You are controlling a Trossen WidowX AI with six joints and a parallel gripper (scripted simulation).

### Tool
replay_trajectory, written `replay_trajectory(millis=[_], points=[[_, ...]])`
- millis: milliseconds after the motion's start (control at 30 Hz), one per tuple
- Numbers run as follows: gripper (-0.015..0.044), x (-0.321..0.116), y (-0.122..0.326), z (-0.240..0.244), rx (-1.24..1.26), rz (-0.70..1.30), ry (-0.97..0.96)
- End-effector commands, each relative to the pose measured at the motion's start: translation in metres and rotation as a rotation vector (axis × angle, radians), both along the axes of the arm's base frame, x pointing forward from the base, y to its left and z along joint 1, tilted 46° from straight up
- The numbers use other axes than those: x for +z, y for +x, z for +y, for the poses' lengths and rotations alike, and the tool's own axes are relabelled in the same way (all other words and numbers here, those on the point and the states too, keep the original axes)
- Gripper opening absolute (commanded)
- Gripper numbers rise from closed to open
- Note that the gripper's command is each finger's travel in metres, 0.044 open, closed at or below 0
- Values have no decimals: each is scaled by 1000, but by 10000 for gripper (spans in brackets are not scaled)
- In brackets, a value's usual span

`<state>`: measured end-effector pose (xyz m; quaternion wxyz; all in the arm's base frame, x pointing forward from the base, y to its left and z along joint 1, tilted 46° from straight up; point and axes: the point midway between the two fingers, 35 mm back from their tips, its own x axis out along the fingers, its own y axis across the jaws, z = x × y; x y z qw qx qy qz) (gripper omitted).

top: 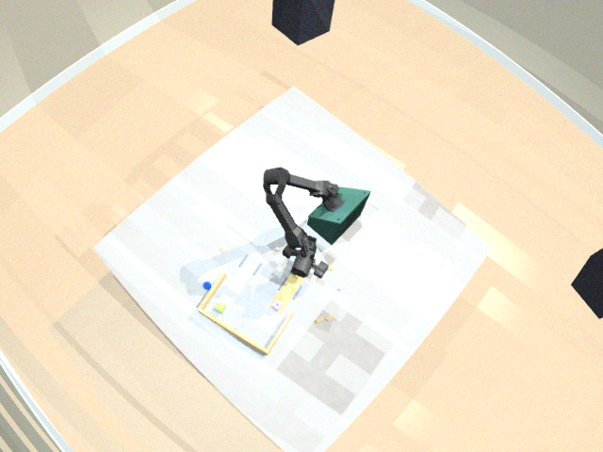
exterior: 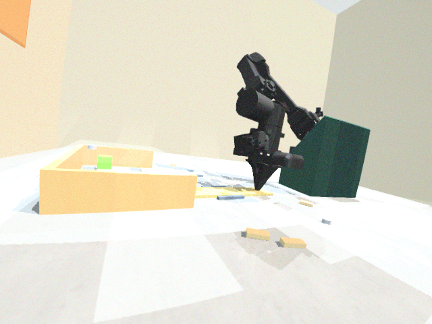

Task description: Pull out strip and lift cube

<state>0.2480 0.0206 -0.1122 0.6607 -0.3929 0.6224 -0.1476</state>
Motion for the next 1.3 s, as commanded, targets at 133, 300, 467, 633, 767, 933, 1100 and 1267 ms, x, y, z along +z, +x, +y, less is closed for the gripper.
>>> replay_trajectory(millis=[133, 300, 467, 633, 767, 933, 1100, 1267], points=[[0, -1, -19, -11, -17, 28, -9], [0, 0, -25, -13, -17, 28, -10], [0, 1, -30, -15, -17, 29, -10], [0, 1, -35, -17, -17, 29, -10], [0, 2, -39, -18, -17, 29, -10], [0, 2, -44, -20, -17, 29, -10], [0, 3, -48, -21, -17, 30, -10], [0, 3, -50, -22, -17, 30, -10]])
